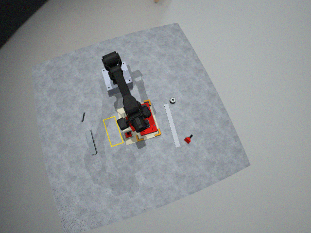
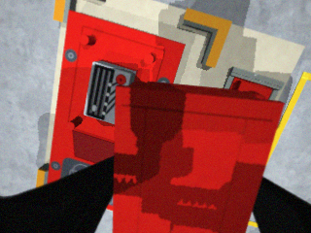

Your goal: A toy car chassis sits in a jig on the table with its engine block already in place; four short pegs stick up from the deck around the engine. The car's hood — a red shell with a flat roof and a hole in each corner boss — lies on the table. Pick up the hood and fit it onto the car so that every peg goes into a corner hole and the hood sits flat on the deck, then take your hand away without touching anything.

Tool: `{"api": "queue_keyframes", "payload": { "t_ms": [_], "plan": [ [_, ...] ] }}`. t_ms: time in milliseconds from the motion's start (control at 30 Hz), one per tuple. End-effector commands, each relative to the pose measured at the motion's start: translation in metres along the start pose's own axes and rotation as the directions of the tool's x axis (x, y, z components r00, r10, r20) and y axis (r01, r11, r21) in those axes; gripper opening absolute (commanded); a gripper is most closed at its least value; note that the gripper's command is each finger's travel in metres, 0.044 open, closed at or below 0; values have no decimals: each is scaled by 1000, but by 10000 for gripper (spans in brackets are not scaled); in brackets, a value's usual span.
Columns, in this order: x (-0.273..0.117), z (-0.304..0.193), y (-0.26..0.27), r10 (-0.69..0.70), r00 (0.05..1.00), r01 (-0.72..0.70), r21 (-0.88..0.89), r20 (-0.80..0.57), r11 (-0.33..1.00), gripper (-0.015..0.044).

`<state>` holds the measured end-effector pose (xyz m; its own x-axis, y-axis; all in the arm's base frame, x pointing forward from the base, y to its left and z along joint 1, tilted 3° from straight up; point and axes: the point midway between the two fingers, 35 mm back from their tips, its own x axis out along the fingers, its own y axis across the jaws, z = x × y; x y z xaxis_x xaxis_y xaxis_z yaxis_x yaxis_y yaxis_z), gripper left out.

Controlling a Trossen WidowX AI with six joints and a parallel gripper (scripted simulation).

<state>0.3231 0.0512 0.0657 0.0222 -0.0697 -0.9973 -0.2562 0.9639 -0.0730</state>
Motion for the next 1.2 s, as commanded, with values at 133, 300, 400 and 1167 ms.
{"api": "queue_keyframes", "payload": {
  "t_ms": [133, 300, 400, 1167],
  "plan": [
    [0, 18, 45, -13, 1000, 15, 133, -11, 991, 0],
    [0, 24, 70, -19, 1000, 21, 202, -12, 979, 0],
    [0, 24, 71, -19, 1000, 22, 205, -12, 979, 0],
    [50, 27, 70, -20, 1000, 22, 205, -12, 979, 0]
  ]
}}
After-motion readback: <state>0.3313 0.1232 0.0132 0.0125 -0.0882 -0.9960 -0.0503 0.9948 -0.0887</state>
